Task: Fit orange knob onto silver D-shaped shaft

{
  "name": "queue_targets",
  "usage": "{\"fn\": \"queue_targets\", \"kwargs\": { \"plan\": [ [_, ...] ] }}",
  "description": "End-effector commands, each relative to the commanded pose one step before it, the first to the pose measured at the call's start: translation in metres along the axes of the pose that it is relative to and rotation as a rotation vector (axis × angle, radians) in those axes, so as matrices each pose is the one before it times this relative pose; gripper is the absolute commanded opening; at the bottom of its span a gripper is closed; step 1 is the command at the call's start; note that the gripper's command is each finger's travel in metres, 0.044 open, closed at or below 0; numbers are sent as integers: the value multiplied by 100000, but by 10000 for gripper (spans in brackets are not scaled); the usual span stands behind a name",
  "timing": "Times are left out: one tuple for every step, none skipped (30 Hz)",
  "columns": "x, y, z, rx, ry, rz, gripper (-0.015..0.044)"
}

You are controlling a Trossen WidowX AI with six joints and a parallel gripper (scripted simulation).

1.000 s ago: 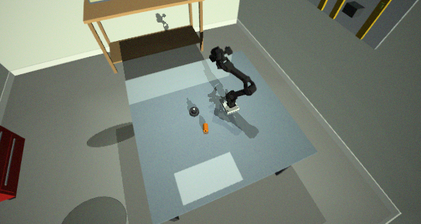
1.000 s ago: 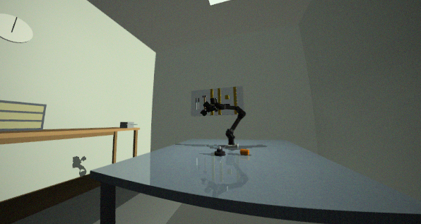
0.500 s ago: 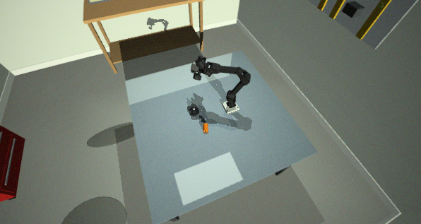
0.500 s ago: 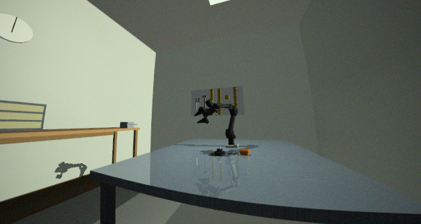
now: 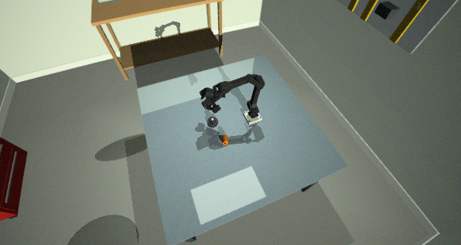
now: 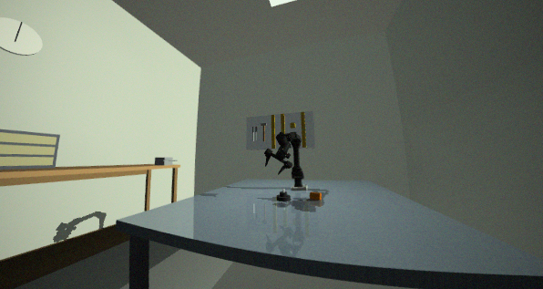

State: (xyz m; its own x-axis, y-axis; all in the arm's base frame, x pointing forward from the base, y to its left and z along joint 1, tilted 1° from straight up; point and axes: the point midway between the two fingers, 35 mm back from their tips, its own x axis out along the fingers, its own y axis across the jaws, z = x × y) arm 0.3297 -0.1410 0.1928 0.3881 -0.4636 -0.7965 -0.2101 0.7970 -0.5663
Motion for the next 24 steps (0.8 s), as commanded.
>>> {"fn": "queue_targets", "kwargs": {
  "plan": [
    [26,6716,3573,-22031,-3453,19049,440],
    [153,1273,875,-4487,-513,3759,440],
    [169,1265,880,-4494,-435,3739,440],
    [186,1264,880,-4462,-343,3783,440],
    [203,1255,883,-4458,-256,3765,440],
    [220,1248,886,-4457,-168,3753,440],
    [238,1239,888,-4448,-77,3740,440],
    [256,1232,891,-4439,17,3731,440],
    [274,1222,891,-4418,112,3719,440],
    [292,1214,893,-4402,210,3715,440],
    [311,1204,893,-4376,309,3708,440],
    [331,1195,894,-4348,410,3704,440],
    [327,1104,835,-4024,475,3452,440],
    [150,527,110,-1747,258,1509,440],
    [70,237,51,-789,118,684,440],
    [0,0,0,0,0,0,440],
    [0,0,0,0,0,0,440],
    [0,0,0,0,0,0,440],
    [0,0,0,0,0,0,440],
    [0,0,0,0,0,0,440],
    [0,0,0,0,0,0,440],
    [0,0,0,0,0,0,440],
    [0,0,0,0,0,0,440],
    [103,-3,1,0,0,0,440]
  ]
}}
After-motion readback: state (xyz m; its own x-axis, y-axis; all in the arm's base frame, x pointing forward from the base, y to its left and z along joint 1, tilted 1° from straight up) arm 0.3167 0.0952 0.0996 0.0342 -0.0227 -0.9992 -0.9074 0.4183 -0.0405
